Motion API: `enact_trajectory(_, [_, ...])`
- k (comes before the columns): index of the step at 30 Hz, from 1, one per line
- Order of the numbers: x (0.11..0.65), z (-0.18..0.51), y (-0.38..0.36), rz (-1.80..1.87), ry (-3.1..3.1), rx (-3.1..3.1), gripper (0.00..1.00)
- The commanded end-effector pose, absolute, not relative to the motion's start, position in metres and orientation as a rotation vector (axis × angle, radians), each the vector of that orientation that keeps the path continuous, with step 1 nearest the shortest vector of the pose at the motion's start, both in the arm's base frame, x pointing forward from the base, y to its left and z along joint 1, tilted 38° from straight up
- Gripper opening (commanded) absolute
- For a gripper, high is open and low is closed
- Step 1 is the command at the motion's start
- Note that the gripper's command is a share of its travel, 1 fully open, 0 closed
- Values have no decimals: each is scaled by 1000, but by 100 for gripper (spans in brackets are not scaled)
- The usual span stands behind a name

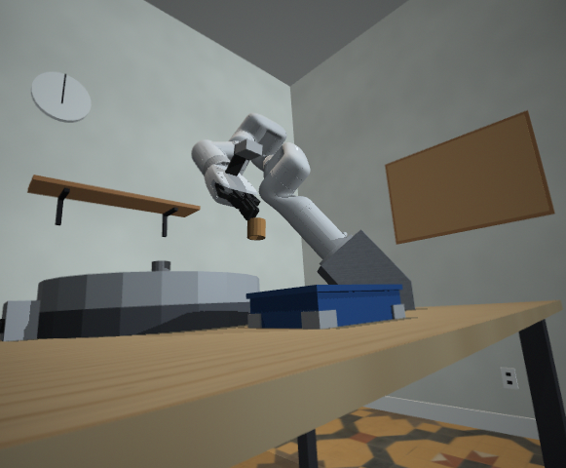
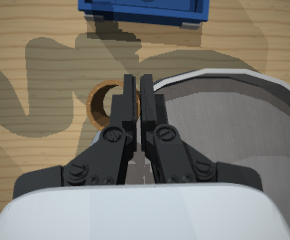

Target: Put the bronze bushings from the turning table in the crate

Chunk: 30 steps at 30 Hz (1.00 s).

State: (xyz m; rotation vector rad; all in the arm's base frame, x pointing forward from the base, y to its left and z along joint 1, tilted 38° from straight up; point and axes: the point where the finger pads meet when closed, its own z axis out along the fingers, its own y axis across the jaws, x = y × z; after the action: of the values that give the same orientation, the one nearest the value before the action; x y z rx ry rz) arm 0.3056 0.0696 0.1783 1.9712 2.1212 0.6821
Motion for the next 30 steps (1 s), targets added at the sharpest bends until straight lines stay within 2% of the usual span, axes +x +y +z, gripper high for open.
enact_trajectory(1, [335,165,96,657,2109,1979,0])
enact_trajectory(30, [408,130,214,657,2109,1979,0])
